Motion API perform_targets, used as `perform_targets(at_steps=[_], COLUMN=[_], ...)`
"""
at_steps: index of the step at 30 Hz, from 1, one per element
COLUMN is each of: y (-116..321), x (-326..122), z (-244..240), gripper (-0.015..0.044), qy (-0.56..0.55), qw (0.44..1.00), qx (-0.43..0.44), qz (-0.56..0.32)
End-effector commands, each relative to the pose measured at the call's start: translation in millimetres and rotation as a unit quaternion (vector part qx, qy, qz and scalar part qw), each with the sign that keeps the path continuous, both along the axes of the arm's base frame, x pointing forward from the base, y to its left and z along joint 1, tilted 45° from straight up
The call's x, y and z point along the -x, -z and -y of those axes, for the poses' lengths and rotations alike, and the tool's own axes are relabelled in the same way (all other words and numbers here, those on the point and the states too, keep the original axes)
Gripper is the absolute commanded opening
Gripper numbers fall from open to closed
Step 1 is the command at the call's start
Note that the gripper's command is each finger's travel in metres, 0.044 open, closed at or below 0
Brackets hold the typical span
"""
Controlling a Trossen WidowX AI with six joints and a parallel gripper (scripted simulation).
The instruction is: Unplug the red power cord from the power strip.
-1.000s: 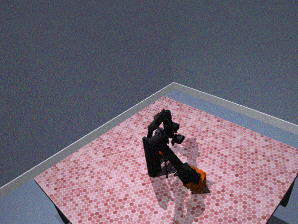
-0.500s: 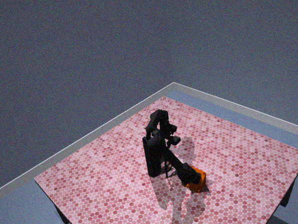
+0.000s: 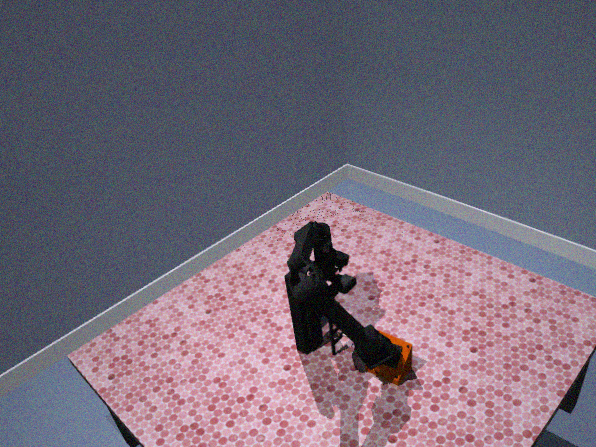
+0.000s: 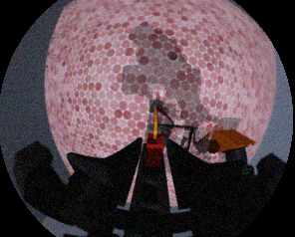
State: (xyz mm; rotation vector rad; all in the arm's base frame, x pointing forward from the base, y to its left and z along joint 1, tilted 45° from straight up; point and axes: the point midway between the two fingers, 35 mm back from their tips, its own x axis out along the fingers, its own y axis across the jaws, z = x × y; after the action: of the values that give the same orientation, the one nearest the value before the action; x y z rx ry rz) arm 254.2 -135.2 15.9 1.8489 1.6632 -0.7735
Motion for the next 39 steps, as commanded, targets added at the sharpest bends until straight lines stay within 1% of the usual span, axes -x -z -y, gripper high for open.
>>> perform_targets(at_steps=[1,11,27,31,39], y=[-6,-12,-3,-4,-4], x=[1,0,-1,-1,-1], z=[-8,-14,-22,-20,-20], gripper=[0.0160,0.0160,0.0160,0.0055,0.0002], qy=[0.001,0.001,0.001,-0.001,-0.001], qw=[1.000,1.000,1.000,1.000,1.000], qx=[-0.003,-0.003,-0.004,-0.001,-0.001], qz=[-0.001,-0.001,-0.001,0.000,0.000])
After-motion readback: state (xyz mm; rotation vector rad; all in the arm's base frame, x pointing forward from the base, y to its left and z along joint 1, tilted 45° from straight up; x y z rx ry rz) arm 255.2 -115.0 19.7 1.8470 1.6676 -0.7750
